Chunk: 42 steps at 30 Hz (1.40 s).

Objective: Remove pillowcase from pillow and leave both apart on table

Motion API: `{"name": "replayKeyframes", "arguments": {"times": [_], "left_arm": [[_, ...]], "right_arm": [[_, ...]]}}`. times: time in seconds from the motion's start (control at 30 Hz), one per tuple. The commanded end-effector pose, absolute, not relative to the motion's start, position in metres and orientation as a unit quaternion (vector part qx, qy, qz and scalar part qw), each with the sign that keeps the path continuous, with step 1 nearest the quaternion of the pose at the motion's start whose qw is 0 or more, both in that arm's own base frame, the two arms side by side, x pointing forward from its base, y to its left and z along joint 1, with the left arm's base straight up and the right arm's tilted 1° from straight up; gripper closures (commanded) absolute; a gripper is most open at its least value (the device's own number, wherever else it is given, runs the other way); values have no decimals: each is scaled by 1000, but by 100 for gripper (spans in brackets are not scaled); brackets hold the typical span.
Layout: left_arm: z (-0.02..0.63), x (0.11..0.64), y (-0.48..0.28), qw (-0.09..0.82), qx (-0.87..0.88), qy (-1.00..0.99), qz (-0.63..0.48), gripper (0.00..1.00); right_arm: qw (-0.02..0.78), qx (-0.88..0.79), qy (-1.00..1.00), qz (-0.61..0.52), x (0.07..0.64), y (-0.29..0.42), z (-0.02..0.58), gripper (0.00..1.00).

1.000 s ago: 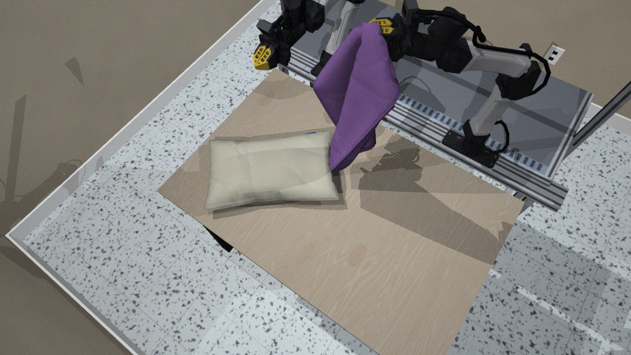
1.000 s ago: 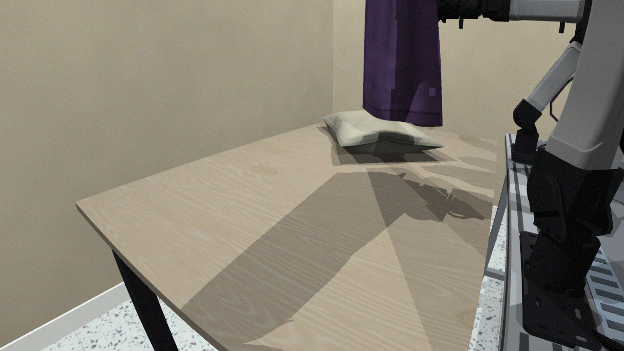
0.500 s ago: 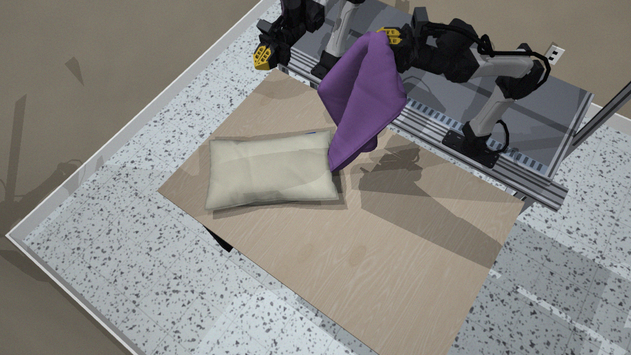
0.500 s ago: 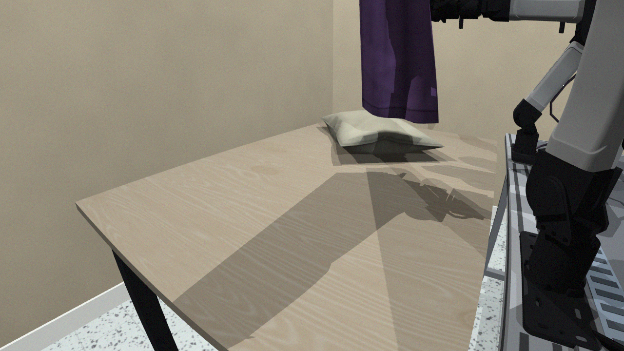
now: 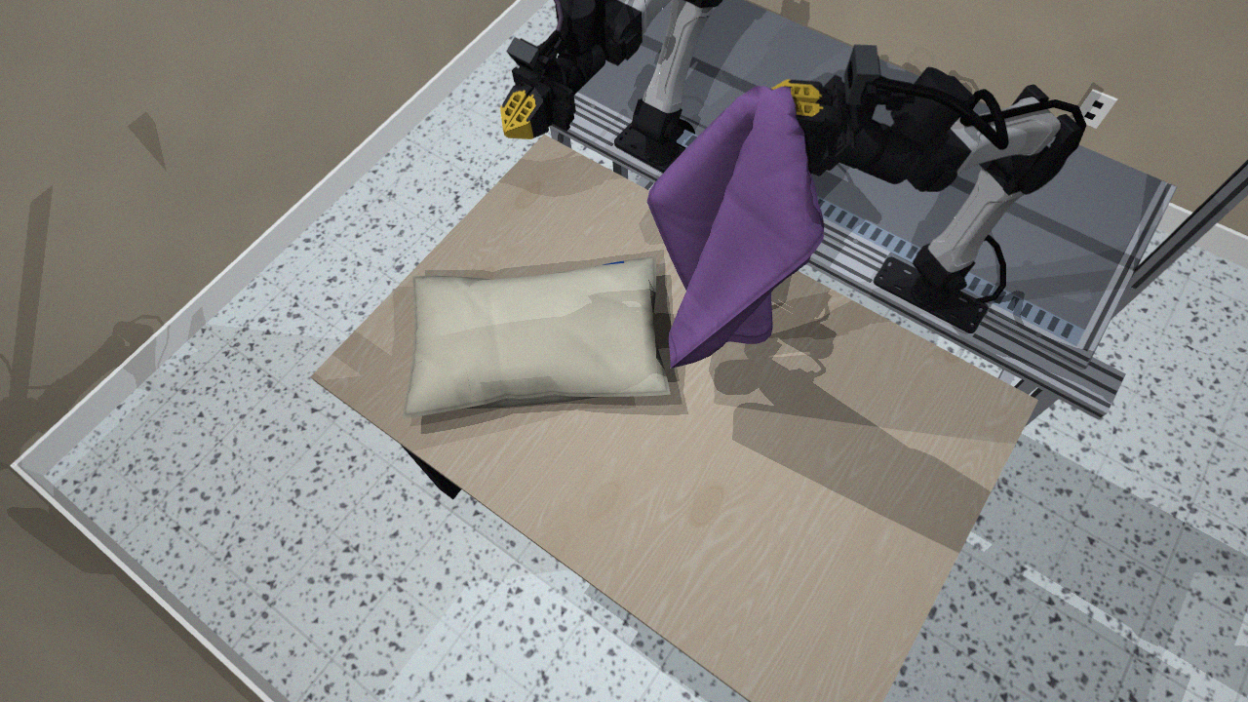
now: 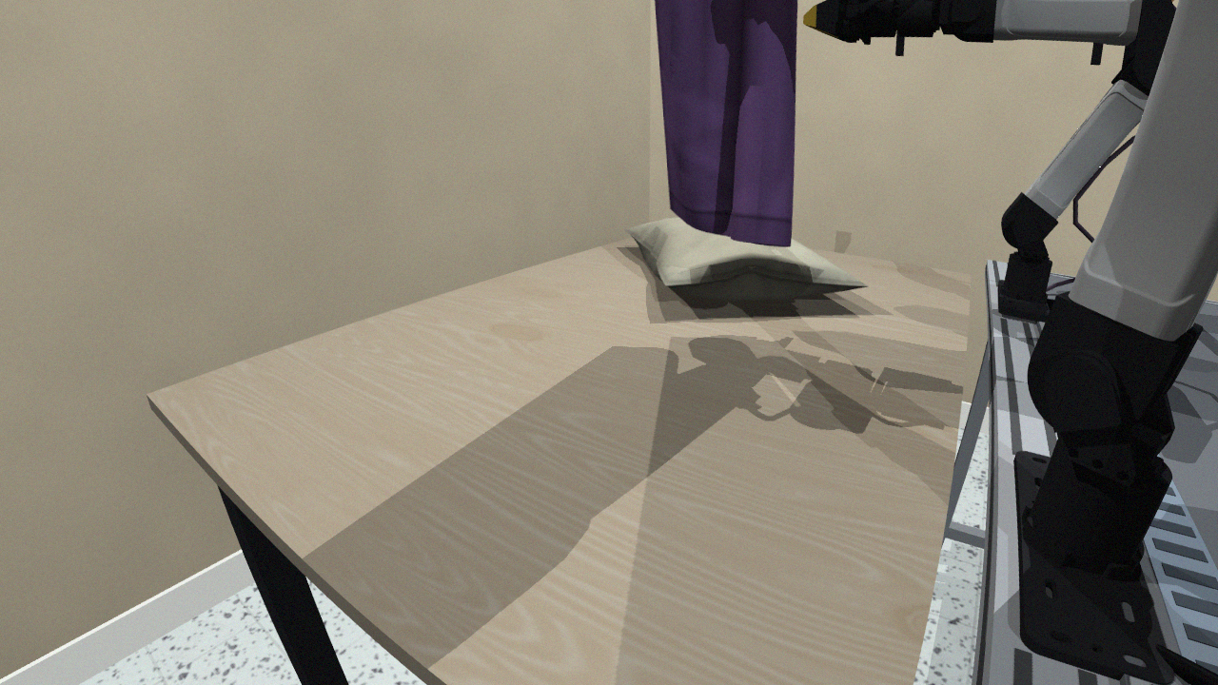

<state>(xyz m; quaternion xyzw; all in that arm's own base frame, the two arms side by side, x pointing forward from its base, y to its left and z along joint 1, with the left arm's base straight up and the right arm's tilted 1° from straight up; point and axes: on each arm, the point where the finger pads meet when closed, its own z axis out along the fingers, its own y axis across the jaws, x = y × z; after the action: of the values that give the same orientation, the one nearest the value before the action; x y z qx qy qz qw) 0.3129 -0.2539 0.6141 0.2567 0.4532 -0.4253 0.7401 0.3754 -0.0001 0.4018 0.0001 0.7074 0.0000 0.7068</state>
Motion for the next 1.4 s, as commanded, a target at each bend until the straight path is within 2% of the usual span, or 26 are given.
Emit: {"name": "replayKeyframes", "arguments": {"times": [0.0,0.37,0.6,0.63,0.9,1.37], "left_arm": [[621,296,-246,730,279,428,-454,100],[609,308,-218,707,301,442,-463,100],[617,305,-210,724,288,437,-449,100],[610,322,-212,718,284,446,-452,100],[633,318,-195,712,293,404,-494,100],[635,334,-158,692,312,385,-525,100]], "right_arm": [[700,-12,714,4,377,6,399,97],[700,-12,714,4,377,6,399,97],[700,-12,714,4,377,6,399,97],[700,-12,714,4,377,6,399,97],[700,-12,714,4,377,6,399,97],[700,-12,714,4,377,6,399,97]]}}
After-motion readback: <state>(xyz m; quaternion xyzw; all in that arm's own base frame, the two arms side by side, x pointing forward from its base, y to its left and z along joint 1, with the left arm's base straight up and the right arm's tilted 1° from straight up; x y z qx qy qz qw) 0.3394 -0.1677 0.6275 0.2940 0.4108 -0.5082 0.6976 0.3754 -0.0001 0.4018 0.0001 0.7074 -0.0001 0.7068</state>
